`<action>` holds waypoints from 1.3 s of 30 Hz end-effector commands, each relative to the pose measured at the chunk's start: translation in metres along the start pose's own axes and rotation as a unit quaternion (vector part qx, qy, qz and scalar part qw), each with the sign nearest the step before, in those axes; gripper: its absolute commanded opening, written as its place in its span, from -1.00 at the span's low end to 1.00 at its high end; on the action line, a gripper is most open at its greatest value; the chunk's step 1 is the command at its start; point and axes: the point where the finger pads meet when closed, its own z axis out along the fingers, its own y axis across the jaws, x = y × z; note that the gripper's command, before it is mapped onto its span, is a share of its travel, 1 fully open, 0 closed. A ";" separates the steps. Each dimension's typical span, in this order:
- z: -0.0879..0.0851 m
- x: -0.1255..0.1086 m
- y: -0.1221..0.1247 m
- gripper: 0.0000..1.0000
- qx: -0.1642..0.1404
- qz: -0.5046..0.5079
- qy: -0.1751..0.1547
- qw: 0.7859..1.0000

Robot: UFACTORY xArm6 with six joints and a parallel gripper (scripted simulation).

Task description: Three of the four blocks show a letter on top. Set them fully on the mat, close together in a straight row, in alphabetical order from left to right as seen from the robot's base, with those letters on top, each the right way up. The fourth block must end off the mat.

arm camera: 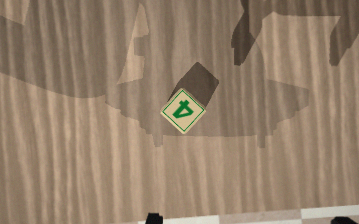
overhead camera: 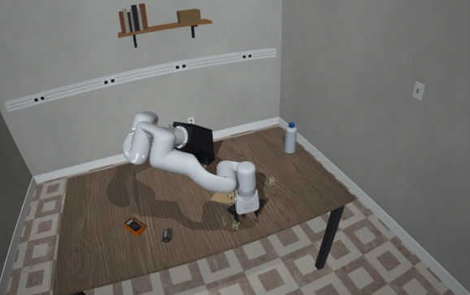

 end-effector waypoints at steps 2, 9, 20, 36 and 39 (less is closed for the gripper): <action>-0.002 -0.001 0.001 1.00 -0.001 0.001 -0.001 1.000; -0.007 0.032 0.021 1.00 -0.007 -0.010 0.000 1.000; -0.023 0.167 0.067 1.00 -0.022 -0.052 0.004 0.998; -0.026 0.345 0.051 1.00 -0.017 -0.105 0.005 0.994; -0.023 0.378 0.037 1.00 -0.012 -0.115 0.003 0.993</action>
